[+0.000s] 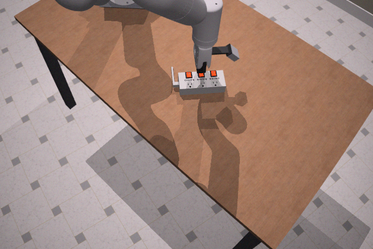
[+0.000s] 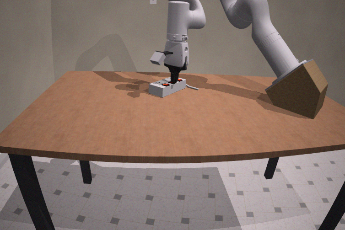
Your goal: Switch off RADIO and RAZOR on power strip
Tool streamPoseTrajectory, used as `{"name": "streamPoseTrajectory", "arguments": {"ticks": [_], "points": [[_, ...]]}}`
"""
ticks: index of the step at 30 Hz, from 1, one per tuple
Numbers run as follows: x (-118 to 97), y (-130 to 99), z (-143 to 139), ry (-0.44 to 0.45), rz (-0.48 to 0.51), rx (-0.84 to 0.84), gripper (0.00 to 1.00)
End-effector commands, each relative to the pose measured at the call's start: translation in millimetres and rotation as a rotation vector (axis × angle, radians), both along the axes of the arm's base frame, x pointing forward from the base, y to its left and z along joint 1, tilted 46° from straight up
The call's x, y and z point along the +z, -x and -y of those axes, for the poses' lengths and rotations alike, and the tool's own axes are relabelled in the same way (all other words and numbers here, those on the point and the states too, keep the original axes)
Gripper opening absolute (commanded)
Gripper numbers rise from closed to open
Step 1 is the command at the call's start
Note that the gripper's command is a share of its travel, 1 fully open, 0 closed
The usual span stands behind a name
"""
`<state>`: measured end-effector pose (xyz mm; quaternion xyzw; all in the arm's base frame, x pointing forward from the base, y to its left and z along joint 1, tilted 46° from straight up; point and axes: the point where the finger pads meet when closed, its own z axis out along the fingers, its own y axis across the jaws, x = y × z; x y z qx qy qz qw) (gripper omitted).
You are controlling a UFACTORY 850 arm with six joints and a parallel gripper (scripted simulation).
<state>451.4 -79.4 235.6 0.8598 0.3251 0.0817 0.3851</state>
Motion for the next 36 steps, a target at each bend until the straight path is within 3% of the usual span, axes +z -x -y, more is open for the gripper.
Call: {"name": "streamPoseTrajectory", "arguments": {"ticks": [1, 36], "points": [[-1.3, -1.3, 1.3, 0.000, 0.001, 0.000, 0.00], [0.5, -0.2, -0.4, 0.000, 0.001, 0.000, 0.00]]}}
